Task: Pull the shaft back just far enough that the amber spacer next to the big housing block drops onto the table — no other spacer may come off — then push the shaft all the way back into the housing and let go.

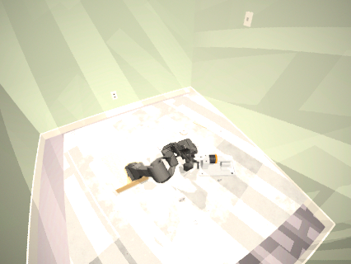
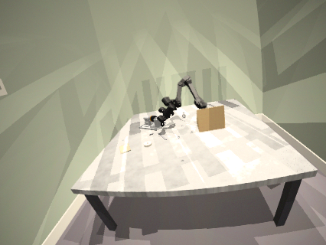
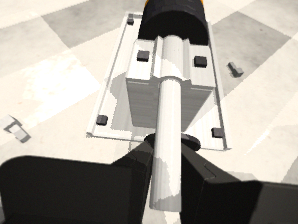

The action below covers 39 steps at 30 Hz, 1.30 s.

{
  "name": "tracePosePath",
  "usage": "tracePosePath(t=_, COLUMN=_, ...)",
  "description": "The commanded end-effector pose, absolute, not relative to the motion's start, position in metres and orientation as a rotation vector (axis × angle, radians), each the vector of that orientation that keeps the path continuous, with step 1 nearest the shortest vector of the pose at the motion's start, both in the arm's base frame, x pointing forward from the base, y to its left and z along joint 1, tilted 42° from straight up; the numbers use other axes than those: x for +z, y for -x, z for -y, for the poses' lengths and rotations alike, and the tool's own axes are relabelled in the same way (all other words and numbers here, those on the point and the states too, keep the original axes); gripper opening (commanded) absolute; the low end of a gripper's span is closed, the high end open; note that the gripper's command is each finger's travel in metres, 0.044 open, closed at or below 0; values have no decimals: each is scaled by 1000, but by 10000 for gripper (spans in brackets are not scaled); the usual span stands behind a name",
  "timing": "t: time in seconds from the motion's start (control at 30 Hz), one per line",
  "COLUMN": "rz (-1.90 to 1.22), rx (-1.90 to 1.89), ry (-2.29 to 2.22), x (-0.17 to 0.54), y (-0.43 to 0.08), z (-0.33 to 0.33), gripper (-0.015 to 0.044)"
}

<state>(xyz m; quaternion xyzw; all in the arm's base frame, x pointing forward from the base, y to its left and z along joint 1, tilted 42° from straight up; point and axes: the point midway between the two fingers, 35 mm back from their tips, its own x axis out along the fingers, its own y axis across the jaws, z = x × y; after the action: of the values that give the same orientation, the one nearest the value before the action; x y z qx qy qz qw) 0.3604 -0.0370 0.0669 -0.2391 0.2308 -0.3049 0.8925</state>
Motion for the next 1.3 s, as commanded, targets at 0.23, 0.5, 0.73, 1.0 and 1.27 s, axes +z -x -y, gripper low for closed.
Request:
tracePosePath(t=0.23, rz=-477, rx=-637, ry=494, x=67, y=-359, z=37, gripper=0)
tracePosePath(t=0.5, rz=-477, rx=-637, ry=494, x=67, y=-358, z=37, gripper=0)
tracePosePath(t=0.73, rz=-477, rx=-637, ry=494, x=66, y=-358, z=36, gripper=0)
tracePosePath(t=1.0, rz=-477, rx=-637, ry=494, x=66, y=-357, z=36, gripper=0)
tracePosePath(t=1.27, rz=-477, rx=-637, ry=494, x=66, y=-357, z=36, gripper=0)
